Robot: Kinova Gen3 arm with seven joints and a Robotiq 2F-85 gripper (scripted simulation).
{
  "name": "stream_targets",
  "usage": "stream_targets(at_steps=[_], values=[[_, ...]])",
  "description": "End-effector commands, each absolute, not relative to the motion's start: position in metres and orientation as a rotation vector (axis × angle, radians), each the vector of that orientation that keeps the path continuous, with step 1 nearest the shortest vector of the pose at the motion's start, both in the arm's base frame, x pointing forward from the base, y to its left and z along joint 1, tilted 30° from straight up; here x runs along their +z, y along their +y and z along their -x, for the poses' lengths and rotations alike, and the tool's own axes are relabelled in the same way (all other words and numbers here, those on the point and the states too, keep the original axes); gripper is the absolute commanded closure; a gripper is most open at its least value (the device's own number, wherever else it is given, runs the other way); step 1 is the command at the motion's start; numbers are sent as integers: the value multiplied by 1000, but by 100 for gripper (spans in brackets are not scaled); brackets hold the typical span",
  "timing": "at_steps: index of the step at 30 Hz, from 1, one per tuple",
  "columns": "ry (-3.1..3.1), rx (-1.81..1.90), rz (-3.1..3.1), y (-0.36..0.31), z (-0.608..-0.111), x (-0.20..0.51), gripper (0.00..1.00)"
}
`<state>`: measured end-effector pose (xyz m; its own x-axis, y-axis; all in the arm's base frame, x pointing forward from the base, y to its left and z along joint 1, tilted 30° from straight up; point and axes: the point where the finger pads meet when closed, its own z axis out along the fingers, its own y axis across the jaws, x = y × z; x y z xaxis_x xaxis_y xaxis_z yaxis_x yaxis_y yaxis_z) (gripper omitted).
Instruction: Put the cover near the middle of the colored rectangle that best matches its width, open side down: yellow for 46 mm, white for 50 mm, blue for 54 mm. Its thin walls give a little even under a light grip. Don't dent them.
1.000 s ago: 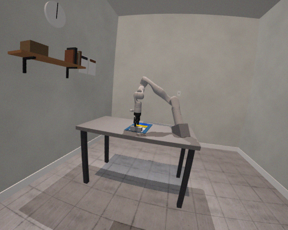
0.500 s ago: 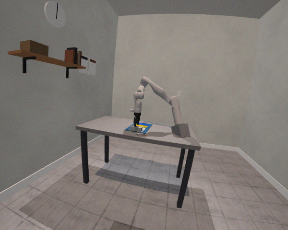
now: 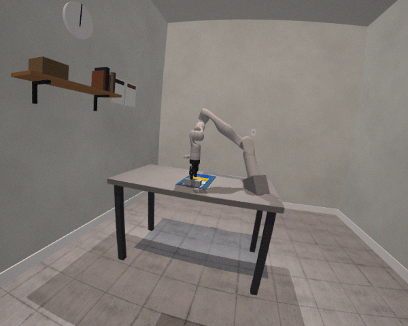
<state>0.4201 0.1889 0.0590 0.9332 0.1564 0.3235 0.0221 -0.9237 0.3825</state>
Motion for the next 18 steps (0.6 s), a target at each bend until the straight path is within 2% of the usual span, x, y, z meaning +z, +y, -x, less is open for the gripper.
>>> stream_targets(at_steps=[1, 18], values=[[131, 499, -2712, 189, -420, 59, 0], [131, 499, -2712, 186, -424, 51, 0]])
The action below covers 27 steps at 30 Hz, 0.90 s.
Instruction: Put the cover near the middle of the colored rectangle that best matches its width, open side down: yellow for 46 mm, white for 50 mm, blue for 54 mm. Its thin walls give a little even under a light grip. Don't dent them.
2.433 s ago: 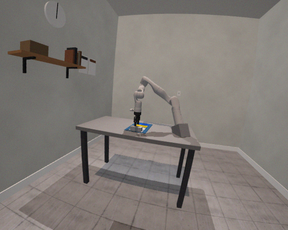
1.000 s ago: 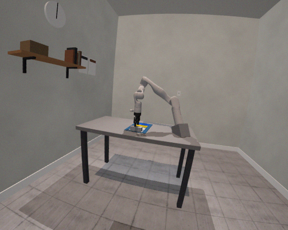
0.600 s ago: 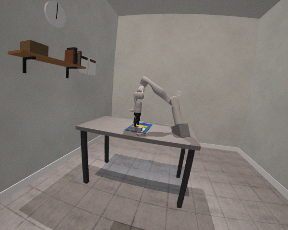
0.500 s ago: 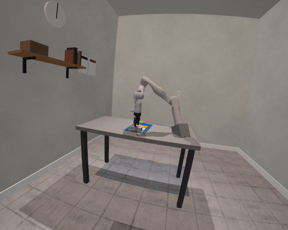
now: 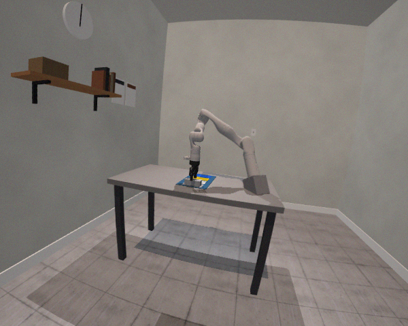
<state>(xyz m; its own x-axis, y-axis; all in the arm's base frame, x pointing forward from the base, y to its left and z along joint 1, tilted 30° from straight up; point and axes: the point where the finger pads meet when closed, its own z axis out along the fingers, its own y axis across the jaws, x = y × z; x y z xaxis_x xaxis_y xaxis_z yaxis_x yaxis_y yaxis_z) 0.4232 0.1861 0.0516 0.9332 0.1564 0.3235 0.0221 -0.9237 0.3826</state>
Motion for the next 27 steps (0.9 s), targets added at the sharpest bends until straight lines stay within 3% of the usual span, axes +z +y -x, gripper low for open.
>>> stream_targets(at_steps=[1, 27], values=[[131, 499, -2712, 186, -424, 50, 0], [131, 499, -2712, 180, -431, 35, 0]])
